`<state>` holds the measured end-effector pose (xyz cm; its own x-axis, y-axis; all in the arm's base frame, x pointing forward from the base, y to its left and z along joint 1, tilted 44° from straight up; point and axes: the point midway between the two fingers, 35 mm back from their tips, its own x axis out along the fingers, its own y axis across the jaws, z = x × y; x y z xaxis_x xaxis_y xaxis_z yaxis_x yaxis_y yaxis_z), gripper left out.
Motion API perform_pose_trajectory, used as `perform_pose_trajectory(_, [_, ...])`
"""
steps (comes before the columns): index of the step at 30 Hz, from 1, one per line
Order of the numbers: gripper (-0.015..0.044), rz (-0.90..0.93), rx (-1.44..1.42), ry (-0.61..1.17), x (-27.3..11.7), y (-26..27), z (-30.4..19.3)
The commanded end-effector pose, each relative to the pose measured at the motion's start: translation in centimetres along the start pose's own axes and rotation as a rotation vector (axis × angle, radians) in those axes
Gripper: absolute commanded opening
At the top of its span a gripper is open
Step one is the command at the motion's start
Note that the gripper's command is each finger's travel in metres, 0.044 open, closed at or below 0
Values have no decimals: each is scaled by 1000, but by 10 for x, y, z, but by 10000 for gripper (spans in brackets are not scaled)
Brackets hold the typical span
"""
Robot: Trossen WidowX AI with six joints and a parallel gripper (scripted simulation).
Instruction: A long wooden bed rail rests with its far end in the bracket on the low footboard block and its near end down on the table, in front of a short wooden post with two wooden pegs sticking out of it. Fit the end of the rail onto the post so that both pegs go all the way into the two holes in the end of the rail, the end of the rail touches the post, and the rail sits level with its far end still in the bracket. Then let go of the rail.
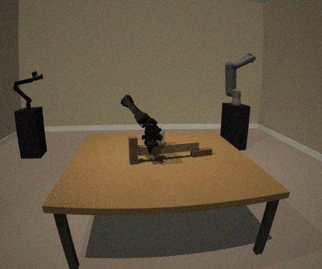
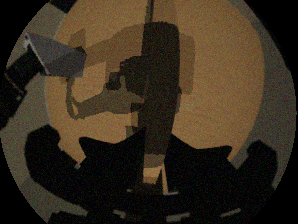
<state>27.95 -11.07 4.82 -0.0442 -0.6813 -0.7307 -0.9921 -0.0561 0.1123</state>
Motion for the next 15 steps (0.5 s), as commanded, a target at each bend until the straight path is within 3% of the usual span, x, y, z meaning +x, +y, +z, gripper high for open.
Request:
perform_pose_trajectory(1, [0, -3, 4, 10, 0, -1, 0])
perform_pose_trajectory(15, [0, -3, 4, 10, 2, 0, 3])
